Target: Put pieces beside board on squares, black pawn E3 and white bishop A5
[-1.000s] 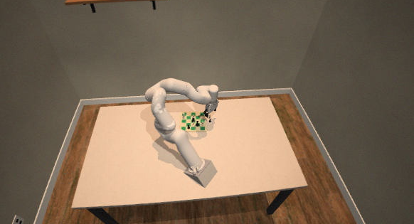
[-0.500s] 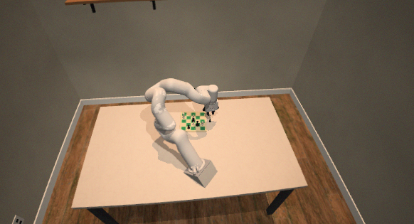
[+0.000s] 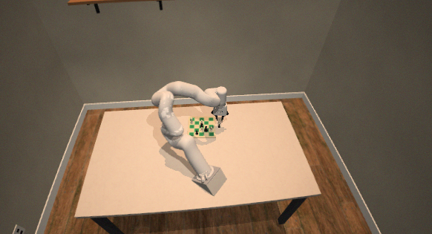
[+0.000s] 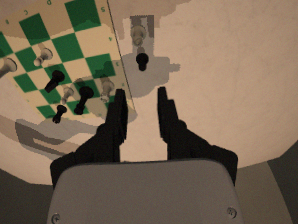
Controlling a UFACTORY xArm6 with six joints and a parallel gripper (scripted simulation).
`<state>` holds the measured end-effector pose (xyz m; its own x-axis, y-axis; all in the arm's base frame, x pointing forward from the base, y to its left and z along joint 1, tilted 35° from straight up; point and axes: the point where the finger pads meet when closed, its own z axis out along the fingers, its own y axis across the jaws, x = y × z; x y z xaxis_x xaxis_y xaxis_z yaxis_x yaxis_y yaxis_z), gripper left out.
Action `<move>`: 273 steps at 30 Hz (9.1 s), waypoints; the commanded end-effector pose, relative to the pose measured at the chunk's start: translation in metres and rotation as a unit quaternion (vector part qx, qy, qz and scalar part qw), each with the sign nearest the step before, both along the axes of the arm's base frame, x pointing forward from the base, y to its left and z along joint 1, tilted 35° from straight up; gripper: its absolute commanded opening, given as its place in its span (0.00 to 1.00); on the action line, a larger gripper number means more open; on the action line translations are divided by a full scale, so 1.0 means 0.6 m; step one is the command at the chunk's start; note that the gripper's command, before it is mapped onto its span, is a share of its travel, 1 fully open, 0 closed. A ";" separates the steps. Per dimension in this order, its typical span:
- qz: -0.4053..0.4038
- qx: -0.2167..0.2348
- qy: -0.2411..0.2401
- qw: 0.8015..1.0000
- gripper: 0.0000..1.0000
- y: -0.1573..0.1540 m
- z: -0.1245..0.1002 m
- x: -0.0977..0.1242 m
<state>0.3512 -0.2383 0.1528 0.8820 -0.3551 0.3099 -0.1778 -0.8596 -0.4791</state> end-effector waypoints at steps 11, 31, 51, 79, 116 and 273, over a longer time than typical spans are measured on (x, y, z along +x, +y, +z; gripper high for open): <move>-0.002 0.001 0.004 1.000 0.34 -0.002 0.002 0.001; -0.002 0.001 0.003 1.000 0.34 0.005 -0.015 0.009; -0.002 0.001 0.003 1.000 0.34 0.022 -0.053 0.028; -0.002 0.001 0.003 1.000 0.34 0.030 -0.071 0.037; -0.002 0.001 0.003 1.000 0.34 0.029 -0.071 0.038; -0.002 0.001 0.003 1.000 0.00 0.026 -0.066 0.037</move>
<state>0.3822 -0.2099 0.0889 0.8861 -0.3584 0.2939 -0.1851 -0.8549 -0.4846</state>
